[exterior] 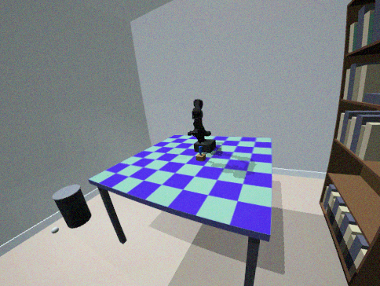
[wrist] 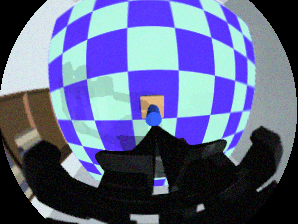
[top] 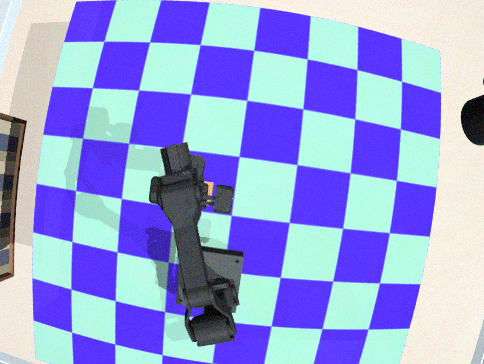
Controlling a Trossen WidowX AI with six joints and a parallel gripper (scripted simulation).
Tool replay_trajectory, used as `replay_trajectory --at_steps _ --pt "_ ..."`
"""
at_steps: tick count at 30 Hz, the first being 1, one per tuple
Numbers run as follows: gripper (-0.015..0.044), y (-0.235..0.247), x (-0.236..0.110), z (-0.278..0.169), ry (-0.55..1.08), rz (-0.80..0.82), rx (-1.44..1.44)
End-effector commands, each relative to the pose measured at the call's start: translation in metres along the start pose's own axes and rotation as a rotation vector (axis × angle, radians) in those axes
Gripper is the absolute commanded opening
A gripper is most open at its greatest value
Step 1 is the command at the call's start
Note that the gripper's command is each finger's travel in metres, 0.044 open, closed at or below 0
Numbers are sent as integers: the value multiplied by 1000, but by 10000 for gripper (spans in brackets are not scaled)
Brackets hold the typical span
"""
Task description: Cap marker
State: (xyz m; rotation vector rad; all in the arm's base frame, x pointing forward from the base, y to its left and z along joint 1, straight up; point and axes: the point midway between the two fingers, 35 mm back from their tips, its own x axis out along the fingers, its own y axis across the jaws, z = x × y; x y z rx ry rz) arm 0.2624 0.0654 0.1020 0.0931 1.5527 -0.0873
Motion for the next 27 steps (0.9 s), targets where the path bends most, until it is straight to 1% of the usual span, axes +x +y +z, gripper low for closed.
replay_trajectory --at_steps 1,27 --pt "0 0 2 0 -3 1 6" --pt "0 0 38 0 -3 1 6"
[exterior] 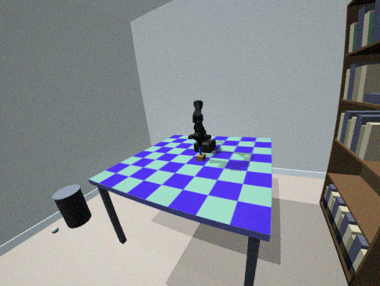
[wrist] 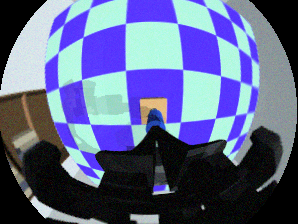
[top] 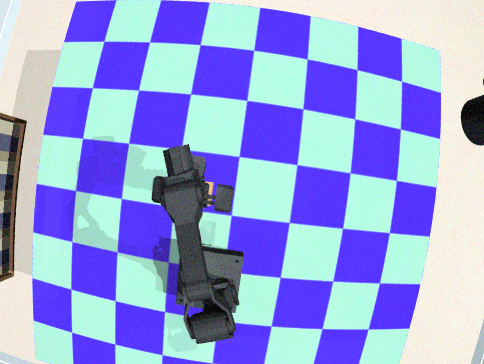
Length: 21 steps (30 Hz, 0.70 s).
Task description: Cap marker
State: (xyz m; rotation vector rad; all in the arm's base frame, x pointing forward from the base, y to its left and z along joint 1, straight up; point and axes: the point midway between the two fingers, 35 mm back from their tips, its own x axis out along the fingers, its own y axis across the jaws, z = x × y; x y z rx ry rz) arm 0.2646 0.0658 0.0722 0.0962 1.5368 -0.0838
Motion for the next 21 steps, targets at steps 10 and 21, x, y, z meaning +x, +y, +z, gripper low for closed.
replay_trajectory --at_steps 10,21 --pt "0 0 4 2 -8 1 1" --pt "0 1 -77 4 -6 0 1"
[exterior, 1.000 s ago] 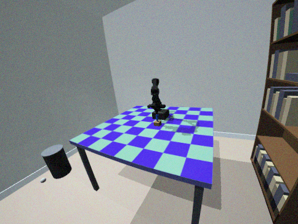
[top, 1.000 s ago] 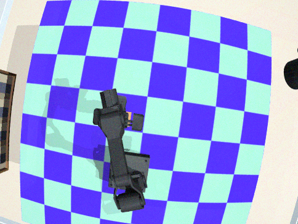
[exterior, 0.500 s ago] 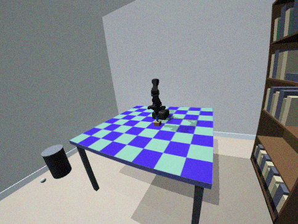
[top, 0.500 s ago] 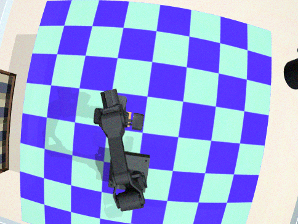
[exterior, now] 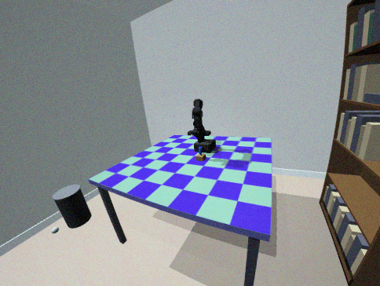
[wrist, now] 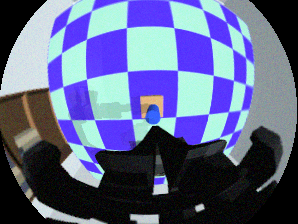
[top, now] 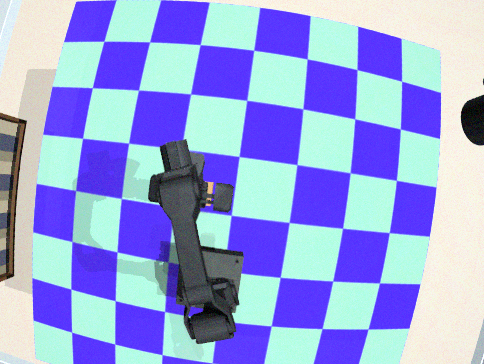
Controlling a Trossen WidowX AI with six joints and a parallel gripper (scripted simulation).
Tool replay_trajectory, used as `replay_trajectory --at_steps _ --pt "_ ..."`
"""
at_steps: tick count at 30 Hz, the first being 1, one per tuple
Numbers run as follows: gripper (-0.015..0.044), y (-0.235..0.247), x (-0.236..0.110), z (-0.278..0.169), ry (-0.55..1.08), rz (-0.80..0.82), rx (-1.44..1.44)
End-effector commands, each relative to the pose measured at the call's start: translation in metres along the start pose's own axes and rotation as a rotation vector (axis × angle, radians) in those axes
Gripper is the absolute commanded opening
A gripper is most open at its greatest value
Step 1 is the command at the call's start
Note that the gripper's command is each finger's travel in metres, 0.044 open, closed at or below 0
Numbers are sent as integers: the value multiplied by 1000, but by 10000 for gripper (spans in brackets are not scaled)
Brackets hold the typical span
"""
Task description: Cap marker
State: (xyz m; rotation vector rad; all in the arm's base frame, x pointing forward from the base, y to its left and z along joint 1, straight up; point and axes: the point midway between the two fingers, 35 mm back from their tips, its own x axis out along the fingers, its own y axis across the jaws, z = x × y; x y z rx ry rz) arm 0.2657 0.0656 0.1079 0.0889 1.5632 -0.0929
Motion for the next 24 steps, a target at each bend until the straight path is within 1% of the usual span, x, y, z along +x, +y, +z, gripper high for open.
replay_trajectory --at_steps 1,6,22,23,24 --pt "0 0 -48 0 -31 12 0" --pt "0 0 -50 -1 -31 12 0" --pt "420 0 -50 -1 -31 12 0" --pt "440 0 -50 -1 -31 12 0" --pt "440 0 -50 -1 -31 12 0"
